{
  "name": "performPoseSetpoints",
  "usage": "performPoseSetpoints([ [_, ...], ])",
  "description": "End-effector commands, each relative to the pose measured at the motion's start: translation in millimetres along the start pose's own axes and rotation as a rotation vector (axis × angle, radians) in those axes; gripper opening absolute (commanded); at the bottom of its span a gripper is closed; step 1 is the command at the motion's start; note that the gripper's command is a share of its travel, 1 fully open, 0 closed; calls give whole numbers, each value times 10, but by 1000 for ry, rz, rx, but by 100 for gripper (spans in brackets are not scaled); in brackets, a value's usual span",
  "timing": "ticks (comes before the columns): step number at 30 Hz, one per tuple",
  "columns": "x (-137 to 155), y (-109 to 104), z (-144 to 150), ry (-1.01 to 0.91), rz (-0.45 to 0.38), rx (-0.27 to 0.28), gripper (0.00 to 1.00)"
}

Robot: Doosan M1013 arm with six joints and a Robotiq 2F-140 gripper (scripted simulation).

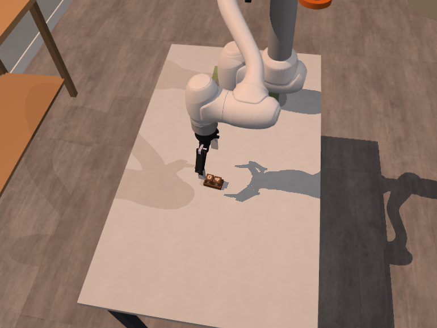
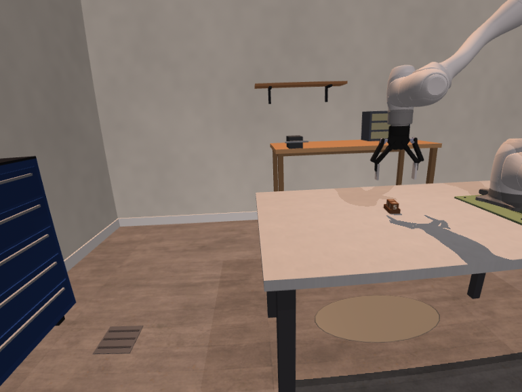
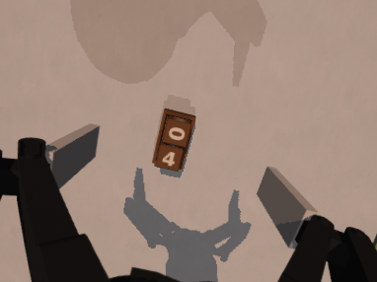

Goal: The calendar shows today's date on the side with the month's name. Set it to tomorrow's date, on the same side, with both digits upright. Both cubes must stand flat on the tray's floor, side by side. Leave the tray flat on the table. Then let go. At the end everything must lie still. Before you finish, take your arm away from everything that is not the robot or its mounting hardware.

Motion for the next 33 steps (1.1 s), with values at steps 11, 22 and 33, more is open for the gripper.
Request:
performPoseSetpoints([
  [11, 25, -55, -27, 0, -3, -6, 100],
  [22, 24, -104, -26, 0, -3, -6, 100],
  [33, 24, -373, -25, 0, -3, -6, 100],
])
Point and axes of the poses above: the point where the finger pads meet when closed, its own y axis out along the fingers, its own z axis across the jaws, x = y × z, the point moved 8 cm from there along -y, back along the fingers, and after that the axes turned 12 degrees about y, right-handed, at the moved point
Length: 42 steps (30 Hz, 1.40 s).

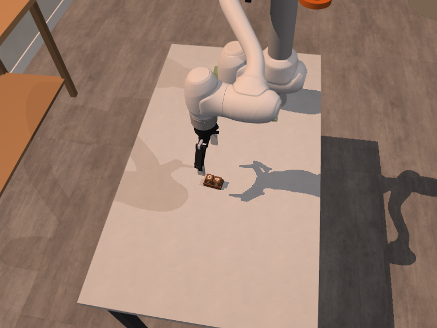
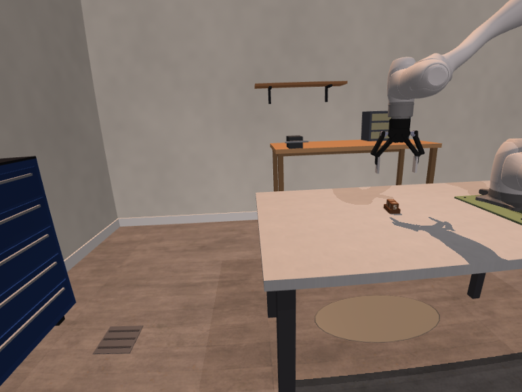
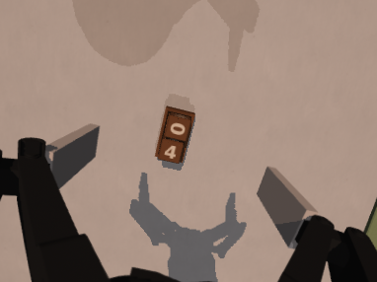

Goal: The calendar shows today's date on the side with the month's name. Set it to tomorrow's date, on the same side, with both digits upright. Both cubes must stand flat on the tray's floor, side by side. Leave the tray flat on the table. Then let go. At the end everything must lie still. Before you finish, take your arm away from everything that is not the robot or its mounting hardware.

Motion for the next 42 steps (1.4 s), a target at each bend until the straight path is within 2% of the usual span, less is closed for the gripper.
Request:
performPoseSetpoints([
  [1, 24, -140, -24, 0, -3, -6, 100],
  [11, 24, -351, -23, 0, -3, -6, 100],
  [42, 24, -356, -23, 0, -3, -6, 100],
])
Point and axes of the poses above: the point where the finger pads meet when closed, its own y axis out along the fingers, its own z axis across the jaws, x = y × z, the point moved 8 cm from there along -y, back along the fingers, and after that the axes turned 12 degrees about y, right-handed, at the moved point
